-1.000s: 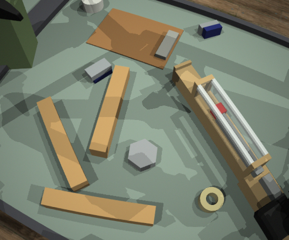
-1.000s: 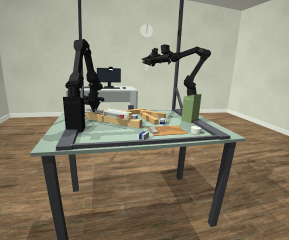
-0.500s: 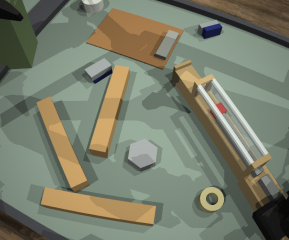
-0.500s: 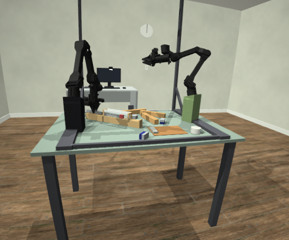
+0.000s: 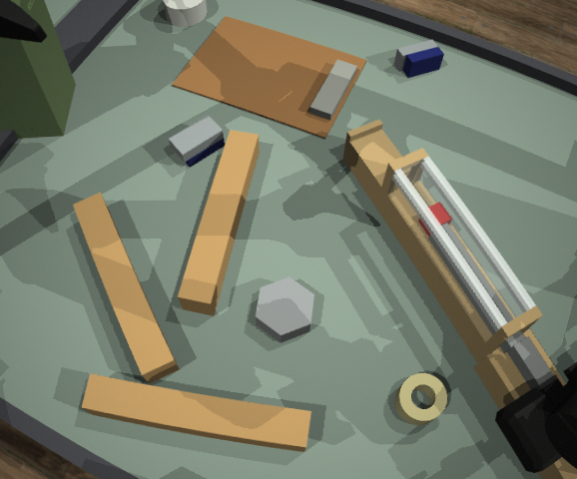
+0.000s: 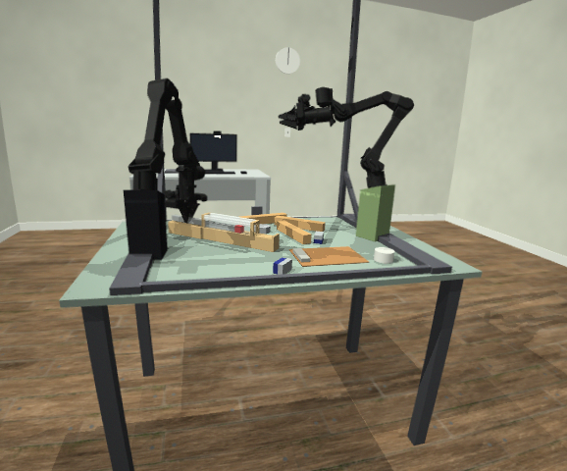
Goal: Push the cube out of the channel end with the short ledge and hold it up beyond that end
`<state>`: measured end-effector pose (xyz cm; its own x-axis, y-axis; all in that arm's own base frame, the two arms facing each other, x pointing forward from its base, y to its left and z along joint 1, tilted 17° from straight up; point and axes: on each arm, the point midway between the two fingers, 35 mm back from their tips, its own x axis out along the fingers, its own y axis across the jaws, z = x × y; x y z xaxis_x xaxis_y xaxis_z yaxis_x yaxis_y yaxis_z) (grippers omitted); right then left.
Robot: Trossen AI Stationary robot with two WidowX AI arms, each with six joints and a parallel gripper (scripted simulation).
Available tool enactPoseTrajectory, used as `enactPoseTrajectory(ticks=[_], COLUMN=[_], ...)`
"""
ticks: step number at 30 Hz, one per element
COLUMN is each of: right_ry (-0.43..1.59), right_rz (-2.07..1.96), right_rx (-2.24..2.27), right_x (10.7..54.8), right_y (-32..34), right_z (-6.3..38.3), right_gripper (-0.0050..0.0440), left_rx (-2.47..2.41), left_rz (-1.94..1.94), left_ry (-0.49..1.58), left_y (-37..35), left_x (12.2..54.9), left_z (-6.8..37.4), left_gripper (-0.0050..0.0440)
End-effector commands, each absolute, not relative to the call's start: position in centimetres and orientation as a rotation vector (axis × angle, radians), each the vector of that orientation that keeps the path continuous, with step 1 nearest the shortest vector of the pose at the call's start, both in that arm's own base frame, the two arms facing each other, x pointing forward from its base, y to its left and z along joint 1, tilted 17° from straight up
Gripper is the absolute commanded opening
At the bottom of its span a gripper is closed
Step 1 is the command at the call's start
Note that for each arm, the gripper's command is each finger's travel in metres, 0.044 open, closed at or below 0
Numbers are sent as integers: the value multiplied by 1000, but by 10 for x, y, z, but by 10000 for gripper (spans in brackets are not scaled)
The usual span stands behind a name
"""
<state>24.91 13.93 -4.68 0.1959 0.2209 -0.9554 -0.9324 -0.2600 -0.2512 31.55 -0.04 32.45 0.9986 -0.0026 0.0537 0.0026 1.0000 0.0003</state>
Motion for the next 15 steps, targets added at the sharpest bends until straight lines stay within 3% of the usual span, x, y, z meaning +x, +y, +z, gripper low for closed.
enactPoseTrajectory(ticks=[1, 15], right_ry=[733, 732], right_rz=[1310, 1307], right_rx=[-1371, -1373], right_x=[255, 260], right_y=[132, 117], right_z=[-44, -46], right_gripper=[0, 0], left_rx=[3, 3], left_rz=[-1, -1], left_ry=[-71, -71], left_y=[0, 0], left_x=[314, 314], left_z=[331, 331], left_gripper=[400, 400])
